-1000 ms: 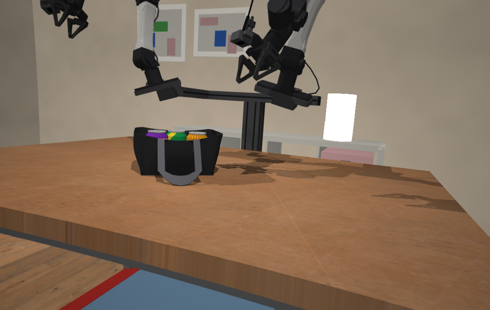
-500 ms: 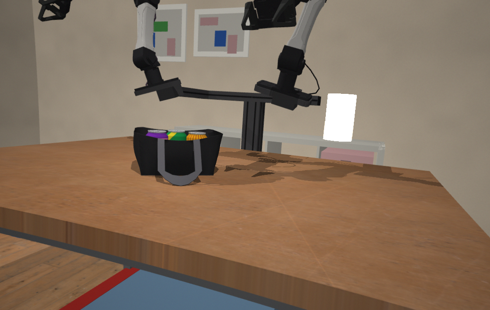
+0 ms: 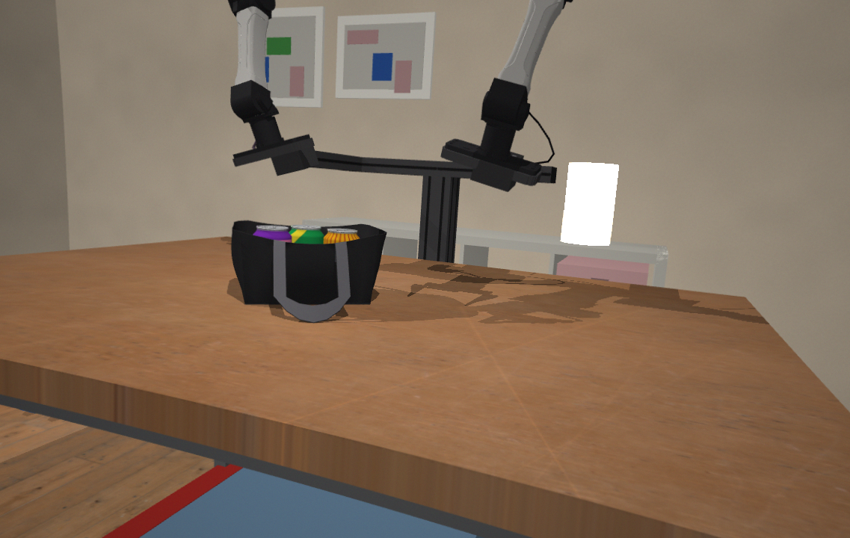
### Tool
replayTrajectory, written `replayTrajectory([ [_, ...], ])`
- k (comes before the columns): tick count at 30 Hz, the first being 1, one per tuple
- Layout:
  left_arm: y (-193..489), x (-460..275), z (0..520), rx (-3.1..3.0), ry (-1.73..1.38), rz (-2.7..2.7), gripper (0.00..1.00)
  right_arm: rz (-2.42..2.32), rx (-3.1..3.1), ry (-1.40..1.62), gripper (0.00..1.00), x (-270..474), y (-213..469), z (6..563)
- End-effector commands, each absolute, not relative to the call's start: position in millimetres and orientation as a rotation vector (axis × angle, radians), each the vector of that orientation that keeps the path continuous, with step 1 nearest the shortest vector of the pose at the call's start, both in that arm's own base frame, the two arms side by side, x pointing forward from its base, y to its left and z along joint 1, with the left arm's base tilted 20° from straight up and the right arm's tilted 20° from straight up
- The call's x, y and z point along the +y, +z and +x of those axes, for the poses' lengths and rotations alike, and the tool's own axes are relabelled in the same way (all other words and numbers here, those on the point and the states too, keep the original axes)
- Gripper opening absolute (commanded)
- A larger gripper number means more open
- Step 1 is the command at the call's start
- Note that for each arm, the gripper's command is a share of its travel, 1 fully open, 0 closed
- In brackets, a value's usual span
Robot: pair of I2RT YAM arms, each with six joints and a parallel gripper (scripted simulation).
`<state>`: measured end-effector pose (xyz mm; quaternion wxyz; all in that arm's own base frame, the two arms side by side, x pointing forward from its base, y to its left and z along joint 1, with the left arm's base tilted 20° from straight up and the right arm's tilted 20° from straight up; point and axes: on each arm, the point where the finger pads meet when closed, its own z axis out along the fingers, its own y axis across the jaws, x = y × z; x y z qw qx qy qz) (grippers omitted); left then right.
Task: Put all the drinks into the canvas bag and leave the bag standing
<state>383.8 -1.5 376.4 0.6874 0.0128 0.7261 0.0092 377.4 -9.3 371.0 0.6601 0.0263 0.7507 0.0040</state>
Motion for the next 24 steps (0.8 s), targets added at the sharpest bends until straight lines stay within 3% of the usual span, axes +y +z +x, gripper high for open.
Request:
replayTrajectory([
  [1,419,0,383,1.523,-0.028,-0.051,0.86,-0.079,1.525,-0.016,0.86,6,401,387],
  [4,390,4,385,1.625,0.006,-0.029,0.86,-0.050,1.557,0.019,0.86,10,397,386],
  [5,444,4,368,1.449,0.020,-0.014,0.86,-0.041,1.561,0.031,0.86,10,396,385],
  [7,449,1,366,1.435,0.010,0.008,0.86,-0.028,1.470,0.037,0.86,9,434,370],
  [21,390,-4,383,1.592,-0.009,0.018,0.86,0.000,1.492,0.010,0.86,5,431,370],
  [24,407,-4,376,1.556,-0.009,0.018,0.86,0.007,1.506,0.002,0.86,1,426,370],
])
